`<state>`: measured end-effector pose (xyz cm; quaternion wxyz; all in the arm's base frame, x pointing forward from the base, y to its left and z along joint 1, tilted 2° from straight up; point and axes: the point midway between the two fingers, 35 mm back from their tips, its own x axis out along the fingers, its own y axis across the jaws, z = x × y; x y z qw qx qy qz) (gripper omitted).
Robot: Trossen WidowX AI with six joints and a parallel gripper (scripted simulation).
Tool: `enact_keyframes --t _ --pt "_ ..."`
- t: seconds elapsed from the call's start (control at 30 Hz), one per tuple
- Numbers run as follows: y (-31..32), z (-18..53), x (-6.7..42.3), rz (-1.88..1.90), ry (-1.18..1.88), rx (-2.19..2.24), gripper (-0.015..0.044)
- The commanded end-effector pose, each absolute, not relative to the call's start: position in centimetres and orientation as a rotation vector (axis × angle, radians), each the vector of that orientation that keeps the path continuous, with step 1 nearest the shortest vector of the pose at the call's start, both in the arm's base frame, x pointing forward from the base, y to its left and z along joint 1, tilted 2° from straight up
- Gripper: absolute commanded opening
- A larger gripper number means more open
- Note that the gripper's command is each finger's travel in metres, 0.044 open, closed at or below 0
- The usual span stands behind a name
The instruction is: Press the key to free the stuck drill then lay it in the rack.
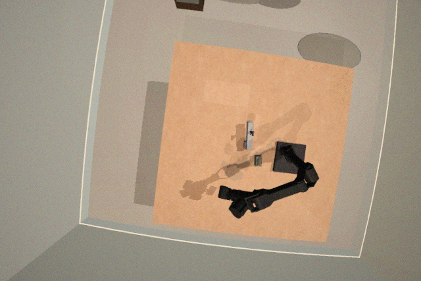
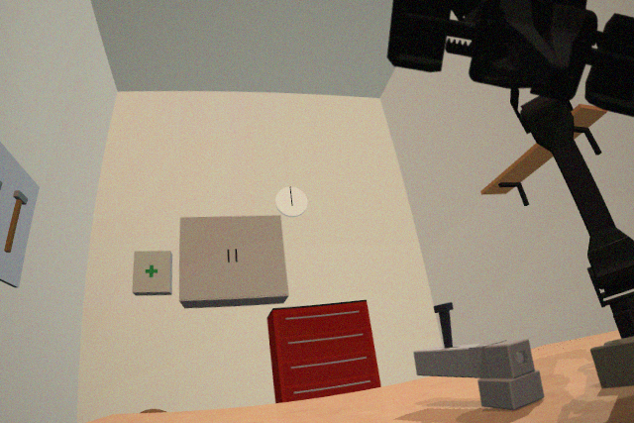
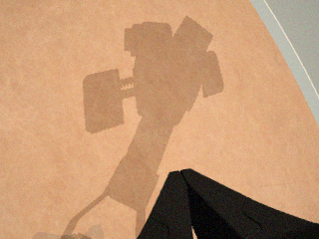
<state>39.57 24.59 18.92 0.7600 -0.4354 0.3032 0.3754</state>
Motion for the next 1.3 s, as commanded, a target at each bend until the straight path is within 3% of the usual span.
enact_keyframes --t 0.0,0.3,0.6,1.27 --pt "17.3 18.3 40.0 0.682 0.835 -0.845 0.0000" --pt "2.3 16.9 36.9 0.379 1.214 -0.549 0.0000" --pt "-9.3 16.8 27.7 0.042 1.549 -0.122 0.0000" --pt "-10.0 15.6 26.8 0.017 1.570 -0.086 0.0000"
